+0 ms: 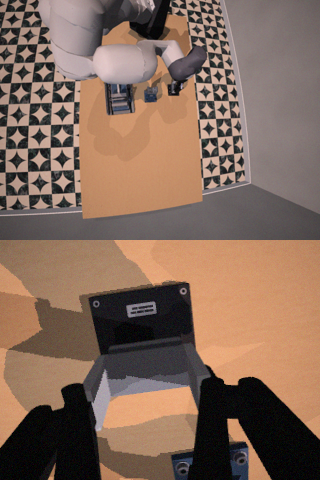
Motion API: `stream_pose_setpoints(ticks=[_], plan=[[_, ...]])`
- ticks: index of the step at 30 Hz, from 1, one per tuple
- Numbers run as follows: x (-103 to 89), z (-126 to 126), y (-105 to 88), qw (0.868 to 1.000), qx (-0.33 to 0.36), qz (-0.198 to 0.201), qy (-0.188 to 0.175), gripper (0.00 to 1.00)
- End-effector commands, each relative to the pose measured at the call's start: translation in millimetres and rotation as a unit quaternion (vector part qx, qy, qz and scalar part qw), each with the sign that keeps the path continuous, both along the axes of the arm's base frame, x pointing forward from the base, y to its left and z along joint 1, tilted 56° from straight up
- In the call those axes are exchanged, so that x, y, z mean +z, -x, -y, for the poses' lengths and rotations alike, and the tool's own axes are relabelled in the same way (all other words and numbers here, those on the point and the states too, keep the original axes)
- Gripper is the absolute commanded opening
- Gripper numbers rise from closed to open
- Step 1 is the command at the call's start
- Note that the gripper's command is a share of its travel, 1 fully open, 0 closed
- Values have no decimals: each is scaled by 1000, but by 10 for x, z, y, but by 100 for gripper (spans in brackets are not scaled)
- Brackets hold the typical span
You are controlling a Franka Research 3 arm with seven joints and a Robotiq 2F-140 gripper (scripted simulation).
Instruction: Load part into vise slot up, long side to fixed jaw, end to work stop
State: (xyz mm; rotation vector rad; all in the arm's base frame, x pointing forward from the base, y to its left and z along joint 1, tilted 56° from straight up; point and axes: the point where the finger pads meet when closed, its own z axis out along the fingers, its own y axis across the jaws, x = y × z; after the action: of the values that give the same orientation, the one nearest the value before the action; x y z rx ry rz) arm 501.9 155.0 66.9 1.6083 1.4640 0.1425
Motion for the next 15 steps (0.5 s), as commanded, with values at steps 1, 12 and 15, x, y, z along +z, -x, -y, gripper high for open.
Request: stream_pose_setpoints(ticks=[1,12,15], plan=[[64,-53,59,1000,2,-1,3,0],[219,-202,231,1000,2,-1,3,0],[282,-261,300,1000,2,-1,3,0]])
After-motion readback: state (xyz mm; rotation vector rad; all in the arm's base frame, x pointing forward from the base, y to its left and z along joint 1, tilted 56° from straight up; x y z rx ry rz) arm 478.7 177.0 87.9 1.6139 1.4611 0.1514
